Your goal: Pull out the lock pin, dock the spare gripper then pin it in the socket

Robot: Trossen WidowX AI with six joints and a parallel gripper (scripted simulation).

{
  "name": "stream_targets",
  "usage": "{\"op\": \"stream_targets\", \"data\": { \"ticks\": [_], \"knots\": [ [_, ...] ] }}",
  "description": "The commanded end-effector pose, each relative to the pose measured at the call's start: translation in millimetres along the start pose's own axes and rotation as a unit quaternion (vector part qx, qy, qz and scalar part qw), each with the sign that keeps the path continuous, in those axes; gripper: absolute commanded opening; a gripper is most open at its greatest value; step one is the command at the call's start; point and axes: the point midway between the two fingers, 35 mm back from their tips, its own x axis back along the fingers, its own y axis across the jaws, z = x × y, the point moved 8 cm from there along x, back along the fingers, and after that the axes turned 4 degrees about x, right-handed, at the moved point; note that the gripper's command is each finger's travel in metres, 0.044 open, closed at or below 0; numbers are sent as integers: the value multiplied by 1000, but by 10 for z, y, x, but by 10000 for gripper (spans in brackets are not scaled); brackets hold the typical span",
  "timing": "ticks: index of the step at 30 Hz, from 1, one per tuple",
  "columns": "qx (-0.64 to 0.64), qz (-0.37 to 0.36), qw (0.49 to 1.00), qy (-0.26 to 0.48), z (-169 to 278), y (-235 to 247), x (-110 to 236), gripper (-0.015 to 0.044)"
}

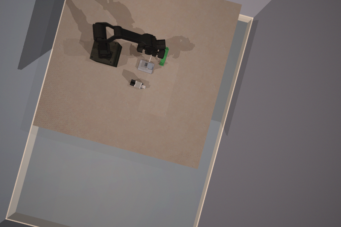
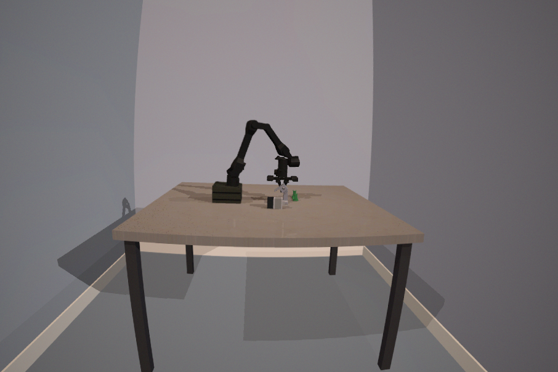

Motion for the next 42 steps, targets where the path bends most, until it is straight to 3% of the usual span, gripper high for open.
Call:
{"op": "stream_targets", "data": {
  "ticks": [1, 8, 25, 42],
  "knots": [
    [2, 0, 1000, 1, 2, -1, -7, 0],
    [1, 0, 1000, -4, 8, -2, -2, 0],
    [-15, 1, 993, -120, 104, -23, 119, 0],
    [-18, -2, 991, -133, 7, -65, 179, 0]
  ]
}}
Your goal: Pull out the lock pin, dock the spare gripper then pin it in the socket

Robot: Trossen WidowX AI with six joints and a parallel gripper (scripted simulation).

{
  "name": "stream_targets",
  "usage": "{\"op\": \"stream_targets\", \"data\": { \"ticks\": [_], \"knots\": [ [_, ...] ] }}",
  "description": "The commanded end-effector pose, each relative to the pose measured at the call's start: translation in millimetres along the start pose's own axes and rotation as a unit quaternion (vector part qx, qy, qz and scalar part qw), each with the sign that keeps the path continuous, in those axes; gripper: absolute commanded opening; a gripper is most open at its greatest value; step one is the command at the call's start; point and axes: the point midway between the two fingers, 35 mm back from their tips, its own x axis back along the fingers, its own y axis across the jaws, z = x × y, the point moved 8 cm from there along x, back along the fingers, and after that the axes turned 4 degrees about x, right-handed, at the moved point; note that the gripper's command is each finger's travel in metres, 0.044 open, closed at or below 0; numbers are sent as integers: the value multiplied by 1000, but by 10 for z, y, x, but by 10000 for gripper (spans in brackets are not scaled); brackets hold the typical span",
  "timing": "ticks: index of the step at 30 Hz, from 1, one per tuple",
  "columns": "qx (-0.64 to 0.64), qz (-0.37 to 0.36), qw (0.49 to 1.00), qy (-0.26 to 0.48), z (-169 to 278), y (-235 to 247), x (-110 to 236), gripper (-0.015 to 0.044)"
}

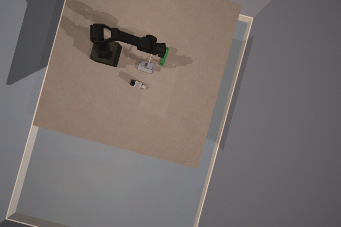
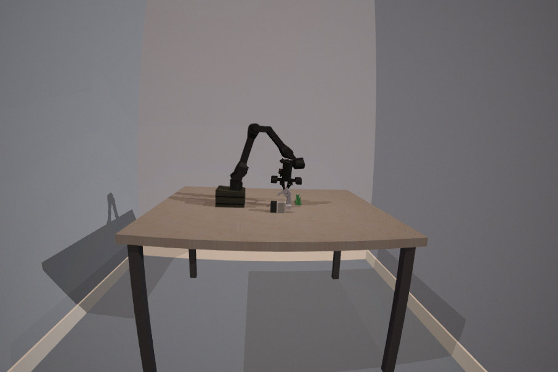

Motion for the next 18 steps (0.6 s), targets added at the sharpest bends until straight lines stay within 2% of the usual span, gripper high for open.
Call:
{"op": "stream_targets", "data": {
  "ticks": [1, 18],
  "knots": [
    [-1, 0, 1000, -3, -41, -19, 9, 0],
    [-1, 1, 1000, 0, -168, -26, -29, 0]
  ]
}}
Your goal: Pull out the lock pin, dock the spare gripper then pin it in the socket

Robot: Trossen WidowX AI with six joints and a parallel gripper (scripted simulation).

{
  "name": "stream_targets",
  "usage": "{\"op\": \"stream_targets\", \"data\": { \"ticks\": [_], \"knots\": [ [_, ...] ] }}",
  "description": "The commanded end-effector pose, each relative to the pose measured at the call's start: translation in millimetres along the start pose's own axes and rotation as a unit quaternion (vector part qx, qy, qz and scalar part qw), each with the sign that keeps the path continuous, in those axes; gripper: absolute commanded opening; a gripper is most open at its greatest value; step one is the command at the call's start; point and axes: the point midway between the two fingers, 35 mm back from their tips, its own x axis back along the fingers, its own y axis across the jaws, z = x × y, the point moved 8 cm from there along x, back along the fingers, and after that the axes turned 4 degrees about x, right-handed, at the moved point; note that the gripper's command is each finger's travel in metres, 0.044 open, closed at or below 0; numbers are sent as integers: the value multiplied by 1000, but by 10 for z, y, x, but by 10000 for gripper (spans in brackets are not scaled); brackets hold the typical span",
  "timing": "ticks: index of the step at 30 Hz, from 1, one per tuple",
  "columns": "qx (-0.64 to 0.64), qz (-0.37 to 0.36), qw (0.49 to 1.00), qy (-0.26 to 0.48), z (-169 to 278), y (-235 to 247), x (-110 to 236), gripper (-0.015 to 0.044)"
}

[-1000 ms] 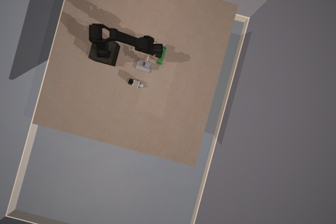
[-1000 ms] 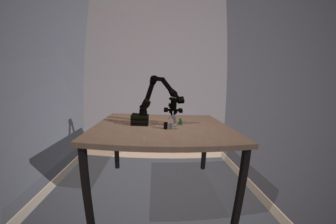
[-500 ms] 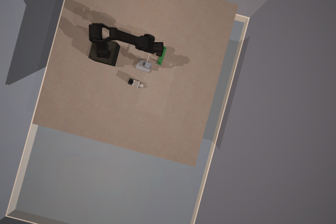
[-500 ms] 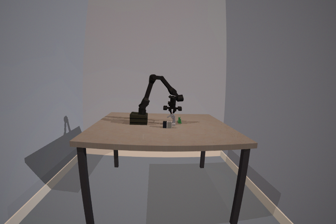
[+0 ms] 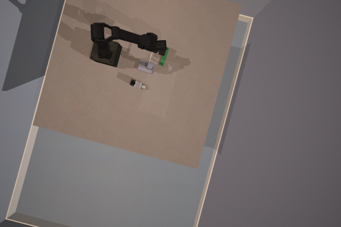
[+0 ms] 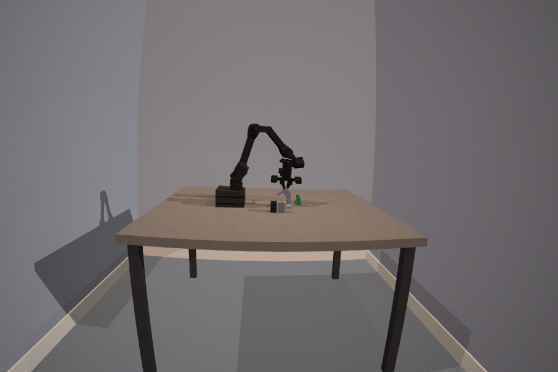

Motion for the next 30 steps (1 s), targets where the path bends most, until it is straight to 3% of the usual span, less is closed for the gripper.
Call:
{"op": "stream_targets", "data": {
  "ticks": [1, 30],
  "knots": [
    [-2, -1, 1000, 2, -30, -15, -7, 0],
    [-1, 1, 1000, 4, -284, -19, -45, 0]
  ]
}}
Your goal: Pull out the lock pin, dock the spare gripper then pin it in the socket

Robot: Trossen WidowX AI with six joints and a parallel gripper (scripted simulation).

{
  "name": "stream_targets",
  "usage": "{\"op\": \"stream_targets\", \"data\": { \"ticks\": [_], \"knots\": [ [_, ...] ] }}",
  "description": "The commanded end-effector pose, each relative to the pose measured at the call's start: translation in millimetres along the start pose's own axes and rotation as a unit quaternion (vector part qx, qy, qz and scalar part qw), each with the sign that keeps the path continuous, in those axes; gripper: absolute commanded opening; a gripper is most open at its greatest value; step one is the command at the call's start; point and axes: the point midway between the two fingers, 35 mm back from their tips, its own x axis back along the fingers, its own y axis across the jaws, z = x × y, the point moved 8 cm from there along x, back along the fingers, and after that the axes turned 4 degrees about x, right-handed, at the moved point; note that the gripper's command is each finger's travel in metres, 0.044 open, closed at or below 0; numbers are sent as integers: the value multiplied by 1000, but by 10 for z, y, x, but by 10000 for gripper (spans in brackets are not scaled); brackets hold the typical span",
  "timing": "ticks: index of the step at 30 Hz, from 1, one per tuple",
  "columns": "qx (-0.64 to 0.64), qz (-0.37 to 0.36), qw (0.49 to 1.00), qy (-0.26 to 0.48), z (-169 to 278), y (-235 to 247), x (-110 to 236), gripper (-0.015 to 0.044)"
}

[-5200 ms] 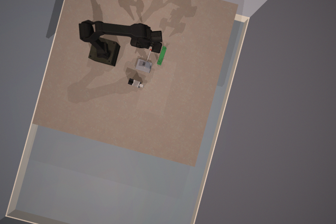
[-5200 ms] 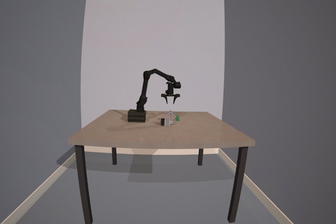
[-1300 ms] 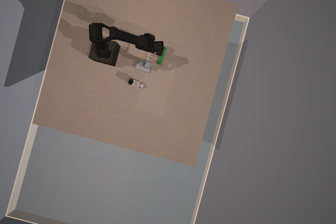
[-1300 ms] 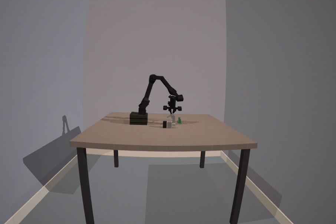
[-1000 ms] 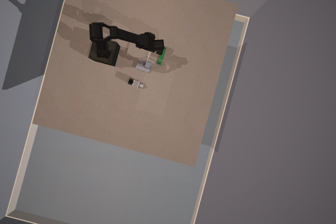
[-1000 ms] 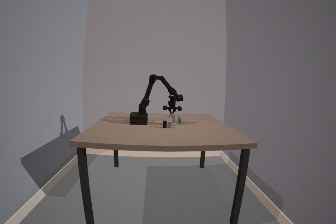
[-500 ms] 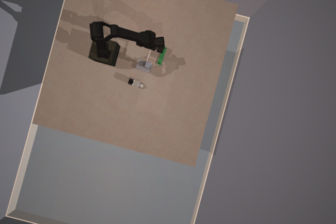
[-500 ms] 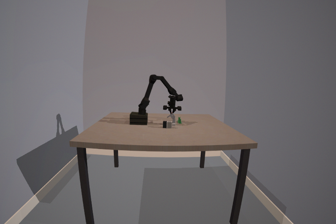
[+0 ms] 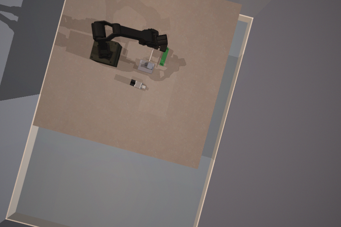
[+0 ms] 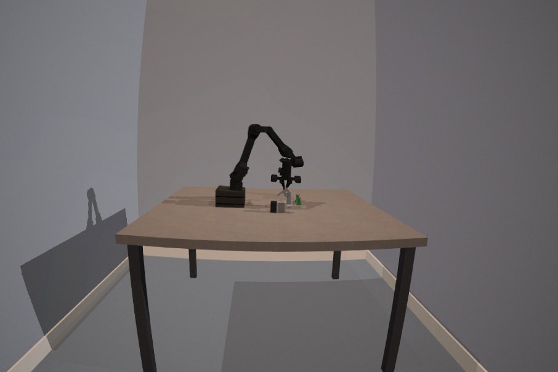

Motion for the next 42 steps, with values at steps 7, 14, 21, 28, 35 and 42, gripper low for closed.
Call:
{"op": "stream_targets", "data": {
  "ticks": [7, 14, 21, 28, 35, 42],
  "knots": [
    [-2, 0, 1000, 2, -88, -18, 4, 0],
    [-2, 1, 1000, 2, -152, -16, 1, 0],
    [-2, 0, 1000, 3, -216, -26, 6, 0],
    [0, 0, 1000, 2, -233, -18, 107, 0],
    [-2, -13, 1000, 7, -250, 1, 200, 0],
    [-4, -23, 1000, 12, -241, 12, 180, 0]
  ]
}}
